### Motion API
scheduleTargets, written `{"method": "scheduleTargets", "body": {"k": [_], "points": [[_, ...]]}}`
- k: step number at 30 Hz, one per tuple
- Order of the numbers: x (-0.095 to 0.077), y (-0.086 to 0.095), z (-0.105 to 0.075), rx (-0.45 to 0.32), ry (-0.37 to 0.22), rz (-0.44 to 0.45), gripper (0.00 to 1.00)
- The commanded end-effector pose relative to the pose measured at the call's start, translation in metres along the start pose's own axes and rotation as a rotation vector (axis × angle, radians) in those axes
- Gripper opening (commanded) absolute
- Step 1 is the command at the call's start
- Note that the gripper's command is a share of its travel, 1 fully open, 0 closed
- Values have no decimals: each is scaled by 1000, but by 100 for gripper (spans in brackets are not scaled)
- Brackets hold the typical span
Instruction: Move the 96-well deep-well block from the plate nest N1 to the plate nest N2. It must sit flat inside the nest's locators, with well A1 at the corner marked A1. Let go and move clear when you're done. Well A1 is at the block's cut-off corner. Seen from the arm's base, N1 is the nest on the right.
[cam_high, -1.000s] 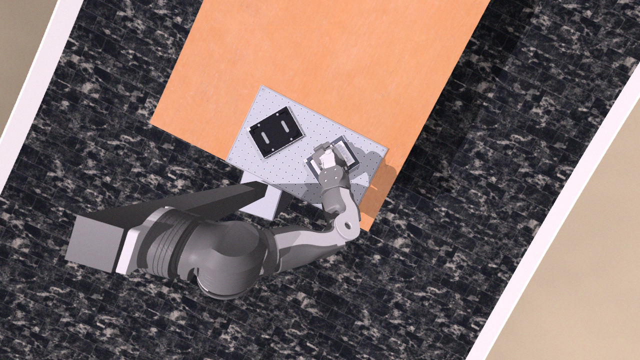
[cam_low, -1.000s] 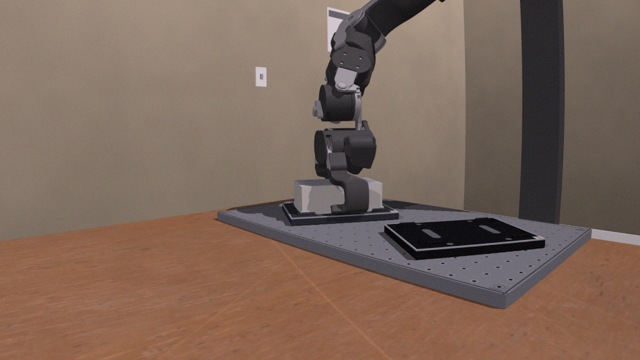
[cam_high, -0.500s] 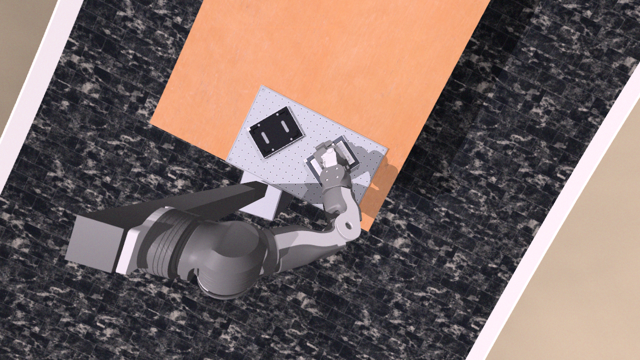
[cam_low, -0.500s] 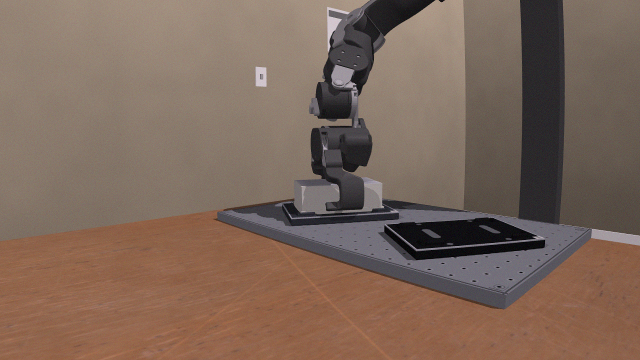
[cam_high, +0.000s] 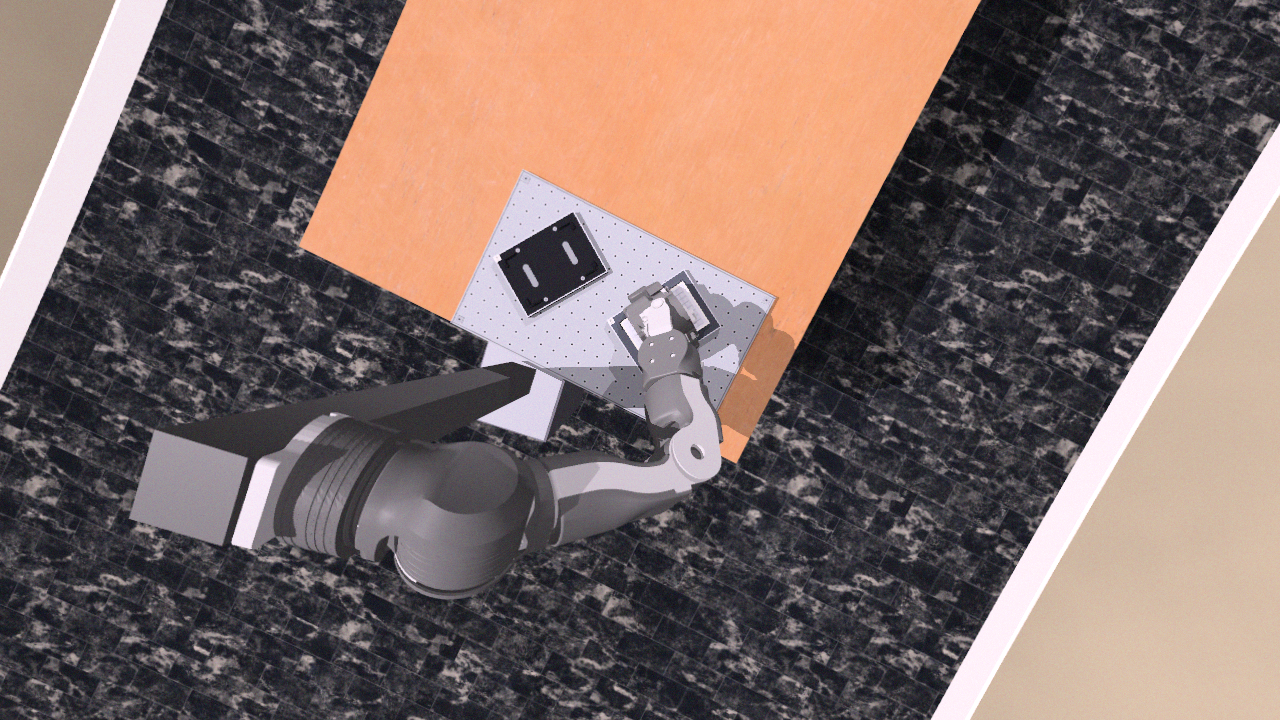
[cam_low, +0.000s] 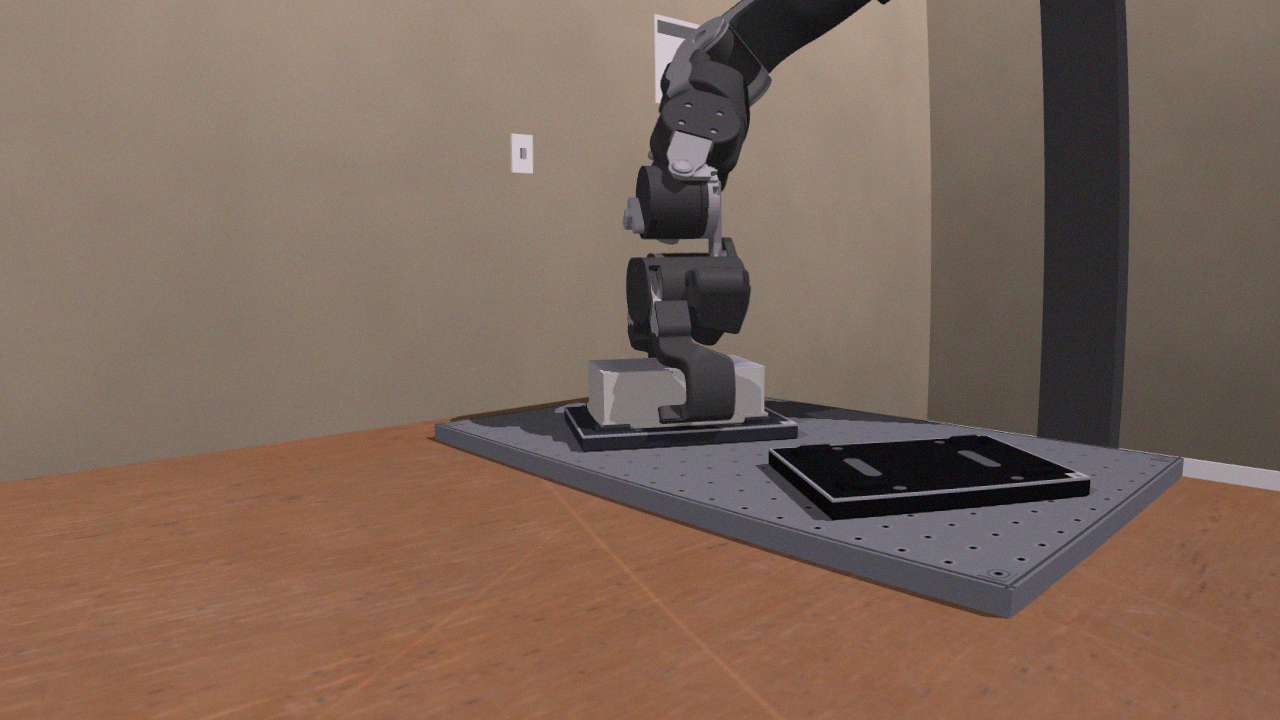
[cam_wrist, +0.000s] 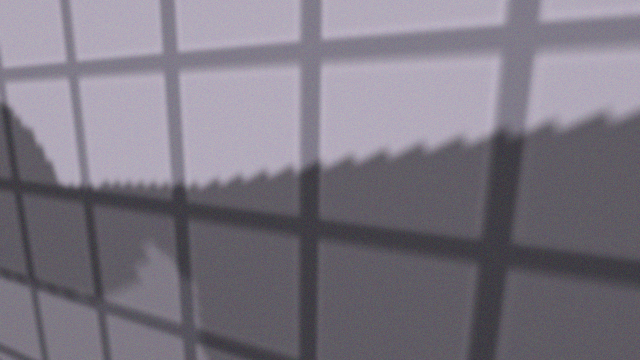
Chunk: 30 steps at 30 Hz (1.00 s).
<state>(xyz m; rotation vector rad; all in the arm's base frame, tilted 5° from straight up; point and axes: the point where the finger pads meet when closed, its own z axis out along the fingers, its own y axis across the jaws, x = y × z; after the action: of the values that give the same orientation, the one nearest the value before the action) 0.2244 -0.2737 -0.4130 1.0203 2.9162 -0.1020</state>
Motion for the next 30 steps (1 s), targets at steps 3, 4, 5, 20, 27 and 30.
{"method": "scheduleTargets", "body": {"k": [3,4,5,20,27,30], "points": [[-1,-2,-1,6,-4,3,77],[-1,-2,-1,6,-4,3,77],[-1,-2,-1,6,-4,3,77],[-4,0,-3,1,-7,4,77],[-4,0,-3,-2,-7,4,64],[-4,0,-3,-2,-7,4,54]]}}
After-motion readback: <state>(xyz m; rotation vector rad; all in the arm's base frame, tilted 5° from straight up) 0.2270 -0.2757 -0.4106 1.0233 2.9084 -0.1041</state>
